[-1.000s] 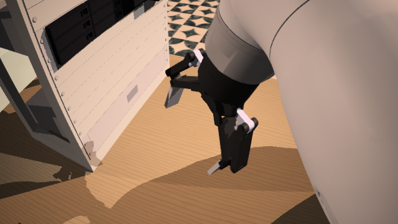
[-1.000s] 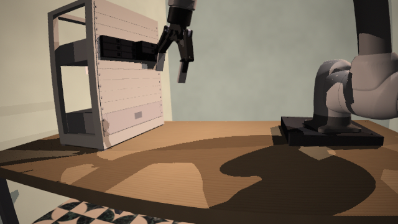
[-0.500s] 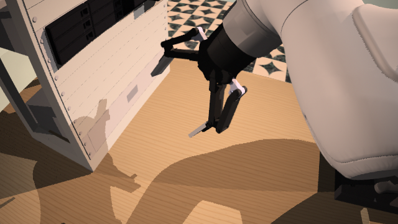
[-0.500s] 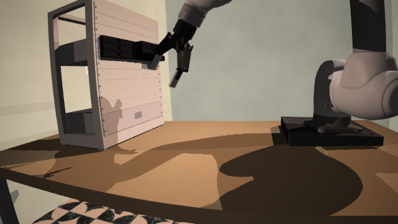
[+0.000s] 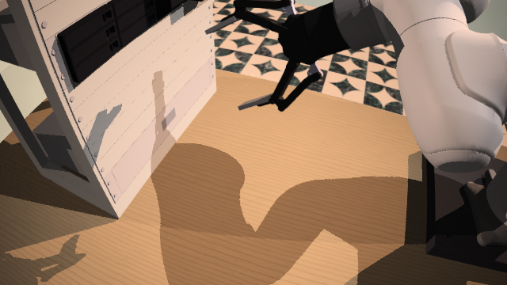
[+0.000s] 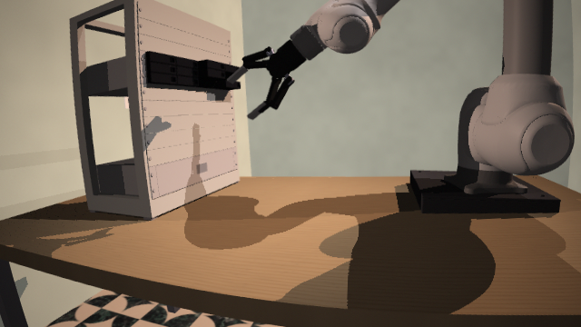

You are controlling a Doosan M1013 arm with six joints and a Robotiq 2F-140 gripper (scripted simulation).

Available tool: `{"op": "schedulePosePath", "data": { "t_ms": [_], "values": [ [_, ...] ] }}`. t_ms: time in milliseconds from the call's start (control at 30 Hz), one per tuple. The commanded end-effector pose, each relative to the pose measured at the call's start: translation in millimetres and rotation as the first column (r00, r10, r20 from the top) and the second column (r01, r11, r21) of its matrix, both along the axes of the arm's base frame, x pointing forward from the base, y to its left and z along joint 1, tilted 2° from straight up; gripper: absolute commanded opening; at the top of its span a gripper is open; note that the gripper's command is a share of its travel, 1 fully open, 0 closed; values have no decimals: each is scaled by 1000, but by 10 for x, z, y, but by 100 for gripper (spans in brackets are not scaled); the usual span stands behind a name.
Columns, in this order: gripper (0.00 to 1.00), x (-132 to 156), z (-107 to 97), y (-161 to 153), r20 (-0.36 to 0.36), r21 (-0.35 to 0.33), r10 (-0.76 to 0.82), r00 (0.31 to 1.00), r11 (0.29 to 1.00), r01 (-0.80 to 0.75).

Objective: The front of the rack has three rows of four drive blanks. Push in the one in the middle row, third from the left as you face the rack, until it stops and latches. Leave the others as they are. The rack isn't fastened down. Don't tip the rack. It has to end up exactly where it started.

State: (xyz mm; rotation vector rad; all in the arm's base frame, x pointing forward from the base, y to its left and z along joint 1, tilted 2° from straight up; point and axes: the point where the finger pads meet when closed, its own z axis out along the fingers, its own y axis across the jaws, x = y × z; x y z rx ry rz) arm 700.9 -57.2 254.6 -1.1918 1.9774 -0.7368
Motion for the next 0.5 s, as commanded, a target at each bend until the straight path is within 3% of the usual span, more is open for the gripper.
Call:
{"op": "schedulePosePath", "data": {
  "t_ms": [0,67,267,467],
  "values": [
    [100,-96,170,-351,135,-81,33,990,996,-22],
    [100,-96,170,-351,135,-81,33,990,996,-22],
    [100,-336,490,-742,285,-205,68,956,979,-8],
    [100,-606,761,-999,388,-309,96,917,951,31]
  ]
}}
